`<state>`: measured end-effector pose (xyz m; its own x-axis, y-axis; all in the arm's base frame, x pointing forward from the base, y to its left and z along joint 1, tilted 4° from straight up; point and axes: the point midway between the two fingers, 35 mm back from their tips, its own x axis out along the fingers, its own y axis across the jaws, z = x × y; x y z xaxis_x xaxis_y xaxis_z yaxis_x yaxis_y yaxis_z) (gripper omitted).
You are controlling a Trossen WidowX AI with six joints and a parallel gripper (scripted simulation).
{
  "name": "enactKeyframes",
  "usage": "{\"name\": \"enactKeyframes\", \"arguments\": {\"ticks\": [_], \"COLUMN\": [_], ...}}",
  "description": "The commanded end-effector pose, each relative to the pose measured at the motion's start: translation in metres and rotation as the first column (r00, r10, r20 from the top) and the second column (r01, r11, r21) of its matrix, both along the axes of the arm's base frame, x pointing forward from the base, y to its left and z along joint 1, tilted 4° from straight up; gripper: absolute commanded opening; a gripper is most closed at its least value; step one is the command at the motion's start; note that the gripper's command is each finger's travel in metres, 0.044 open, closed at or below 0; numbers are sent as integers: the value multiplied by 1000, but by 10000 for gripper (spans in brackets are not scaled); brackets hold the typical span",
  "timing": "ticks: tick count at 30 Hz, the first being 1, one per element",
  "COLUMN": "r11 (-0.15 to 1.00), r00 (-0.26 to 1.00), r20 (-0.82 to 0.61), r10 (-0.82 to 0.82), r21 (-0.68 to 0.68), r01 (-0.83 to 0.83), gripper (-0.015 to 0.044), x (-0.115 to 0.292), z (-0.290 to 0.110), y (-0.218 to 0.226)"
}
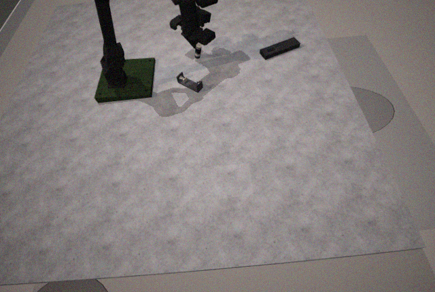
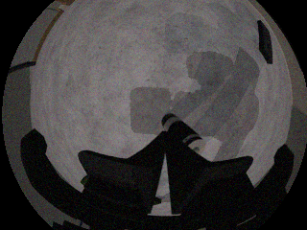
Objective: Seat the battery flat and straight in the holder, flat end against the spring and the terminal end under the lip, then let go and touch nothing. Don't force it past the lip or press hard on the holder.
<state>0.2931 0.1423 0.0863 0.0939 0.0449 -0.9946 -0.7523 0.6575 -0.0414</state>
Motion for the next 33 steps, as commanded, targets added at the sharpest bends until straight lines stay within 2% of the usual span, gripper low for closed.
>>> {"name": "enactKeyframes", "arguments": {"ticks": [1,20,33], "r11": [1000,1000,1000], "r00": [1000,1000,1000], "r20": [-3,-2,-1], "r10": [2,-3,2], "r21": [-2,-4,-4], "r01": [-2,3,-2], "gripper": [0,0,0], "x": [6,19,14], "z": [-1,1,80], "y": [-5,-20,-23]}}
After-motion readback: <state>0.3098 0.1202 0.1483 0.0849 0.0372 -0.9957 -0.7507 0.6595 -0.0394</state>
